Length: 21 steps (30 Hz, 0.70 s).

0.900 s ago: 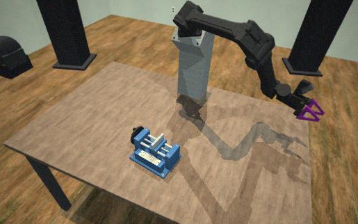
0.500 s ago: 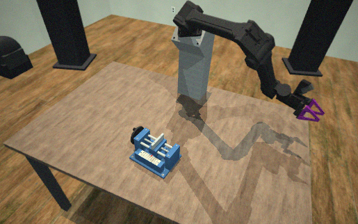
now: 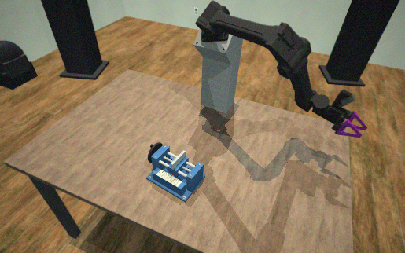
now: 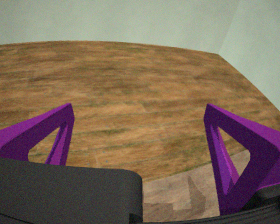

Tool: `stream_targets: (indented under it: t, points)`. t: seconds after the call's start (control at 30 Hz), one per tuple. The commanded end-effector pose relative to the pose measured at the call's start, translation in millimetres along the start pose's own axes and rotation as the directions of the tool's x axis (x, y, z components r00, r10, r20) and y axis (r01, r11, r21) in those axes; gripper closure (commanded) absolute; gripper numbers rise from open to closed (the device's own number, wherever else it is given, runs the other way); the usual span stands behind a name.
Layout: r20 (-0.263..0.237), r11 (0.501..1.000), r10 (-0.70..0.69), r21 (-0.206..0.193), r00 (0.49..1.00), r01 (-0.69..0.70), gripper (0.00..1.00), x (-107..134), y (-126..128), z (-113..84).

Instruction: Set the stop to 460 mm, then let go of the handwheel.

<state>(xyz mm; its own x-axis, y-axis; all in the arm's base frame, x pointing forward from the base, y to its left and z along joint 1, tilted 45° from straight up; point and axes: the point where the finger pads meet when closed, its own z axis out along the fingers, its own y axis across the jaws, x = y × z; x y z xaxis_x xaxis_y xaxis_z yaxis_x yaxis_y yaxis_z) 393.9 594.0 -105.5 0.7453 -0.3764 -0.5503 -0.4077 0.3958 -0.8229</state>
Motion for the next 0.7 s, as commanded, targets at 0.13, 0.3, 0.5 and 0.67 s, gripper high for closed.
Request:
stream_targets:
  t: [0.13,0.3,0.5,0.67]
  points:
    - [0.024,1.0,0.003,0.01,1.0,-0.003,0.0,-13.0,-3.3,5.1]
    - [0.031,1.0,0.004,0.012,1.0,-0.004,0.0,-20.1,-4.9,6.5]
    - [0.043,1.0,-0.002,0.008,0.999,0.002,0.0,-44.2,-6.3,6.4]
    - [0.036,1.0,-0.003,-0.002,0.999,0.004,0.0,-65.4,-9.2,3.6]
